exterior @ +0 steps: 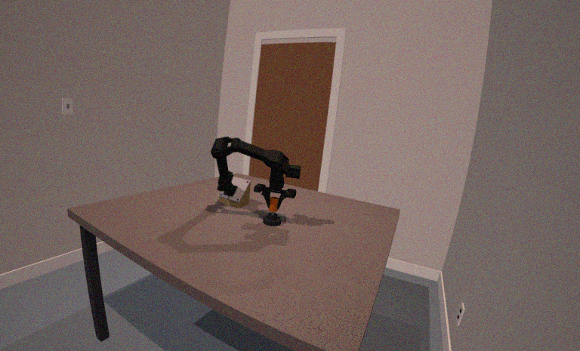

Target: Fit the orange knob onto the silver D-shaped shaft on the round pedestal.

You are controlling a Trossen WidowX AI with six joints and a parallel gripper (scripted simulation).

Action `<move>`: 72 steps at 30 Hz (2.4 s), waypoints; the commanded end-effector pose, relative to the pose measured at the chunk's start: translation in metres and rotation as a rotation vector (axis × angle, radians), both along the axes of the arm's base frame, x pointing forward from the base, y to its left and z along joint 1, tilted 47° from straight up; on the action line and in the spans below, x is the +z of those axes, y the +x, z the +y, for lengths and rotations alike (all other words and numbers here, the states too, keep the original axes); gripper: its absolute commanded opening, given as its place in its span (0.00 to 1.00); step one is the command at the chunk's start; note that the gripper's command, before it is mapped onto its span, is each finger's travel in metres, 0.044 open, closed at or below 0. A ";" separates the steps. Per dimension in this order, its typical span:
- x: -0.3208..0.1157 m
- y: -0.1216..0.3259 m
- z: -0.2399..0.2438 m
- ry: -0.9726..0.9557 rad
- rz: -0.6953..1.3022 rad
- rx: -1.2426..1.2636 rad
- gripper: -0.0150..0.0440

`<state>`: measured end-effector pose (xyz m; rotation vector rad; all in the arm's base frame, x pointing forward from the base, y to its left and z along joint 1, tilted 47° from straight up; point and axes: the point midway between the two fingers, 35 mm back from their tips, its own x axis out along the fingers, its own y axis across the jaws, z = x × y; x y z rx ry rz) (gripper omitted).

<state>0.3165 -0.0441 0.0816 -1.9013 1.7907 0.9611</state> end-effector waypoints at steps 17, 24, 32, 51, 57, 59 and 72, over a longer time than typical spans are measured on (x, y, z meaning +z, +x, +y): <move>0.002 0.004 0.004 0.007 0.150 0.147 0.25; 0.001 0.002 0.003 0.007 0.150 0.147 0.25; 0.004 0.001 0.004 0.007 0.150 0.147 0.25; 0.000 0.002 -0.001 0.007 0.150 0.147 0.25; 0.002 0.001 0.001 0.007 0.150 0.147 0.25; 0.003 0.000 0.002 0.007 0.150 0.147 0.25; 0.004 0.000 0.004 0.014 0.303 0.290 0.25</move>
